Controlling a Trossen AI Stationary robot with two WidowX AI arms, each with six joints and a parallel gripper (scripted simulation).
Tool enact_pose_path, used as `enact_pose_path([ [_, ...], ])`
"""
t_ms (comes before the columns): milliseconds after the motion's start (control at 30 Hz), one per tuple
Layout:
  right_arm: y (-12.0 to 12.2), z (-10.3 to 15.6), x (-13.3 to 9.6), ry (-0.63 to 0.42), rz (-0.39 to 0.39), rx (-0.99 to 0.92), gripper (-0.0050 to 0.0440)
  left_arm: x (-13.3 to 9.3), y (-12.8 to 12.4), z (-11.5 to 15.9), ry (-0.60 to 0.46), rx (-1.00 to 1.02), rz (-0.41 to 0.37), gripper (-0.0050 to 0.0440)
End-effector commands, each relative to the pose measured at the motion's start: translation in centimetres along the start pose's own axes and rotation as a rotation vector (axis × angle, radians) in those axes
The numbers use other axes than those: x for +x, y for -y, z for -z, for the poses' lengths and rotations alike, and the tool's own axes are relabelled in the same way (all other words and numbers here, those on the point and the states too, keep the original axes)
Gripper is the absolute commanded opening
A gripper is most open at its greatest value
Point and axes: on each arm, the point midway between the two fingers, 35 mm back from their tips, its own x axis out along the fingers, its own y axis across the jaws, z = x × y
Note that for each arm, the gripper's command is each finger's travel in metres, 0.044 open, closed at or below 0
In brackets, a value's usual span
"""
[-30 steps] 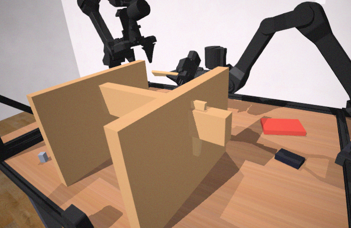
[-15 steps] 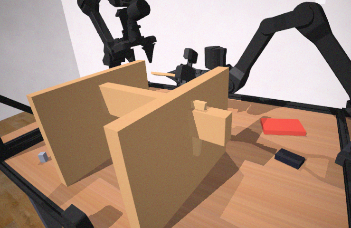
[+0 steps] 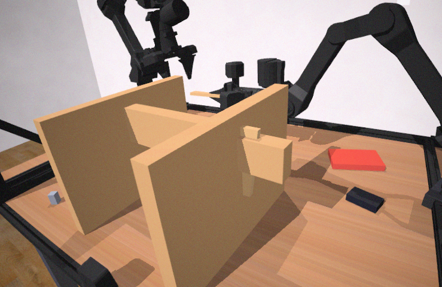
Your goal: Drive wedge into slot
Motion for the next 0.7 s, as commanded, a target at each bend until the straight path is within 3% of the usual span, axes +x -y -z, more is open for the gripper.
enact_pose_path([
  [0, 0.0, 0.0, 0.1, -0.001, 0.005, -0.085, 0.0000, 0.0, 0.0, -0.1, 0.002, -0.002, 0.003, 0.0440],
  [200, 0.0, 0.0, 0.1, -0.001, 0.006, -0.090, 0.0000, 0.0, 0.0, 0.0, -0.001, -0.018, 0.004, 0.0440],
  [667, 0.0, 0.0, 0.1, -0.001, 0.006, -0.090, 0.0000, 1.2, 0.1, 0.4, -0.180, -0.936, -0.080, 0.0440],
])
